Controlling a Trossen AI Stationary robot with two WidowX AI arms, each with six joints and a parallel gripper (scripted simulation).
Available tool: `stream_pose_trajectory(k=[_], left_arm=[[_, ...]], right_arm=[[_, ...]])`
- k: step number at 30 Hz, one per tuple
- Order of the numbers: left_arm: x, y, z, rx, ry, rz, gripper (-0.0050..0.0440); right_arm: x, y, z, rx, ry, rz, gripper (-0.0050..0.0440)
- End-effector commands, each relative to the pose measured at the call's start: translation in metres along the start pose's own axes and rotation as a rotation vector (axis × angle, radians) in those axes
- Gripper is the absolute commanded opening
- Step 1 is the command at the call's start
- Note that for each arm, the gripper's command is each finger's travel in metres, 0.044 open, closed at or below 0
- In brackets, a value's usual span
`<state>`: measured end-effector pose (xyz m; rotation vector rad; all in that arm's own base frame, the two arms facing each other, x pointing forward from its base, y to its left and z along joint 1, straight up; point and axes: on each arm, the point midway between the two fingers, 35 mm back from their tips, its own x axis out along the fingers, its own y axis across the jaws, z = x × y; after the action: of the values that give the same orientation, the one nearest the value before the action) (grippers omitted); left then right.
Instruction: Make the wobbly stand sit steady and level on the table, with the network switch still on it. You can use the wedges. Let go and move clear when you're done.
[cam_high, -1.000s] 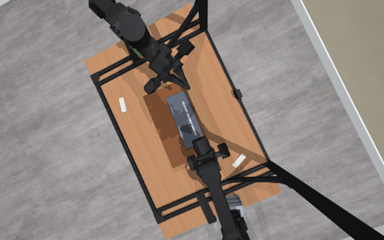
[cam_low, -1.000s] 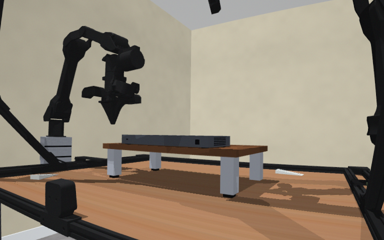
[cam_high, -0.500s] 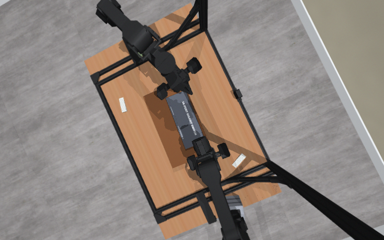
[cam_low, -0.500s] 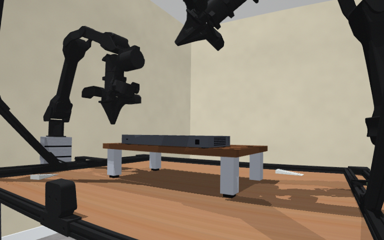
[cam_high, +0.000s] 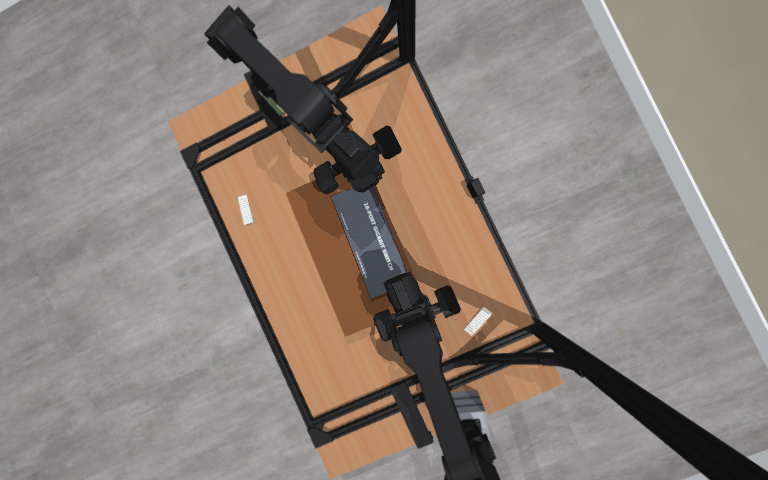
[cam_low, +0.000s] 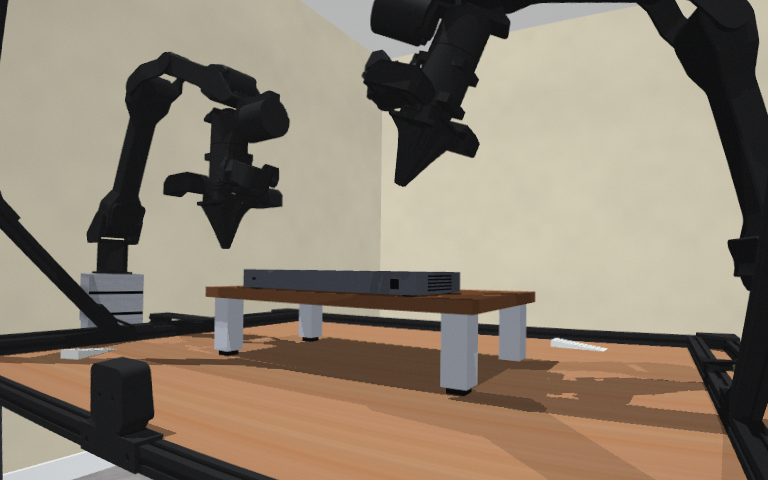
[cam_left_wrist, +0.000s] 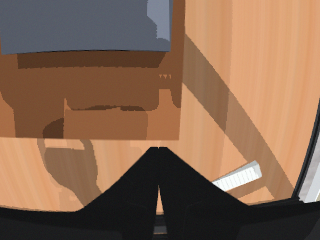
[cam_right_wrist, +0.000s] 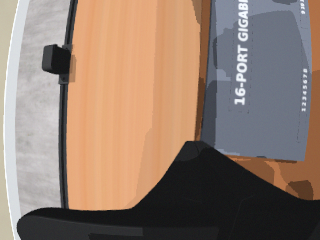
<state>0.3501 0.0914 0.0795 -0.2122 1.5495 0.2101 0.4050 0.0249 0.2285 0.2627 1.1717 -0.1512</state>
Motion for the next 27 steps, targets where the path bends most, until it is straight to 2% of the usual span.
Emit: stream_pose_trajectory(k=[1, 7, 27], left_arm=[[0.000, 0.000, 0.000, 0.000, 0.000, 0.000, 0.0000], [0.000, 0.000, 0.000, 0.000, 0.000, 0.000, 0.0000], [0.000, 0.000, 0.000, 0.000, 0.000, 0.000, 0.0000]], right_arm=[[0.017, -0.008, -0.025, 0.016, 0.134, -0.046, 0.0000], [0.033, -0.024, -0.071, 0.045, 0.369, -0.137, 0.0000], [0.033, -0.024, -0.071, 0.045, 0.369, -0.137, 0.0000]])
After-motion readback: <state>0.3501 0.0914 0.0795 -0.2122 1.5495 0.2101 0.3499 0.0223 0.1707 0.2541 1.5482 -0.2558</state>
